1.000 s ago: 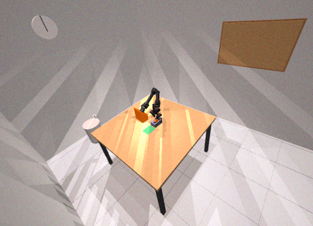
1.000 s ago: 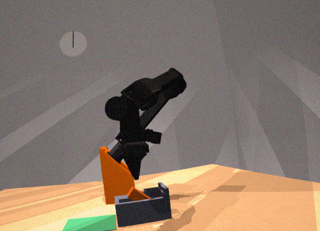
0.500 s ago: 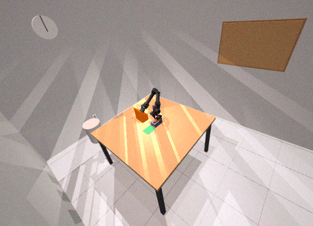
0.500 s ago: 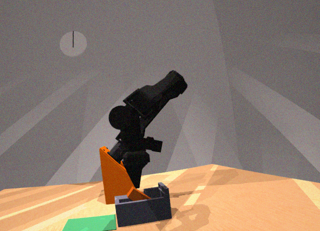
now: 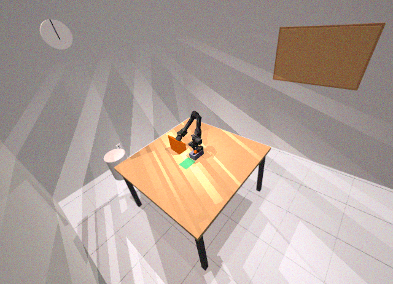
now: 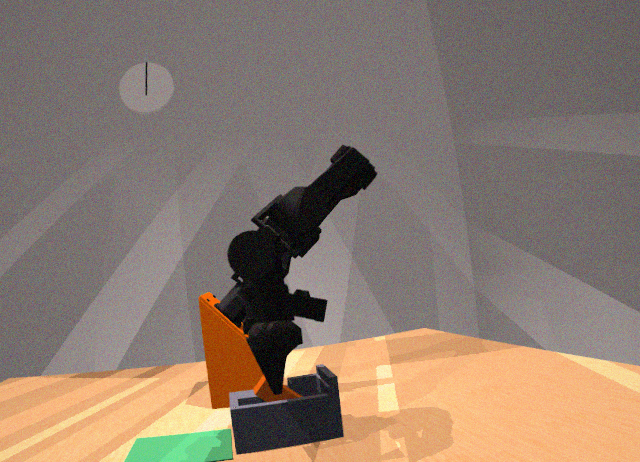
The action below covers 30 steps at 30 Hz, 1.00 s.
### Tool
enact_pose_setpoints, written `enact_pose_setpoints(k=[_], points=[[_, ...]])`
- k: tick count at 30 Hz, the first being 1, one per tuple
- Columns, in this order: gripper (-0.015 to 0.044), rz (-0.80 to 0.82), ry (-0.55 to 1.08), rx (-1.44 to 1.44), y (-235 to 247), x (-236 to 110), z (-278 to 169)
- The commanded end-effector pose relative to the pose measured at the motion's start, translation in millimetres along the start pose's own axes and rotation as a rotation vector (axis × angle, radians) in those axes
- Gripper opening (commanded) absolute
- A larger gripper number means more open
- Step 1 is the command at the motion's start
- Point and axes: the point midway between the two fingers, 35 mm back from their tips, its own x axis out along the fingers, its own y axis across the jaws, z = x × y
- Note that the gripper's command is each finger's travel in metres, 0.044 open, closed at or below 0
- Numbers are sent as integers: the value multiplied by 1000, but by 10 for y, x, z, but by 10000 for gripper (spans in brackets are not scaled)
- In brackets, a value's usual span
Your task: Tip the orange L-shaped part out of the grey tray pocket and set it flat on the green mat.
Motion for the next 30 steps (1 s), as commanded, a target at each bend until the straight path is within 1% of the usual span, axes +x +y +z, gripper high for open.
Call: enact_pose_setpoints(k=[1,7,10,24,28,30], points=[[280,11,-7,17,44,86,-7],[280,11,-8,17,48,124,-4],[201,3,-3,1,13,90,7],[108,3,-3,1,13,90,7],[3,3,-3,1,13,90,7],[0,3,-3,1,13,90,7]])
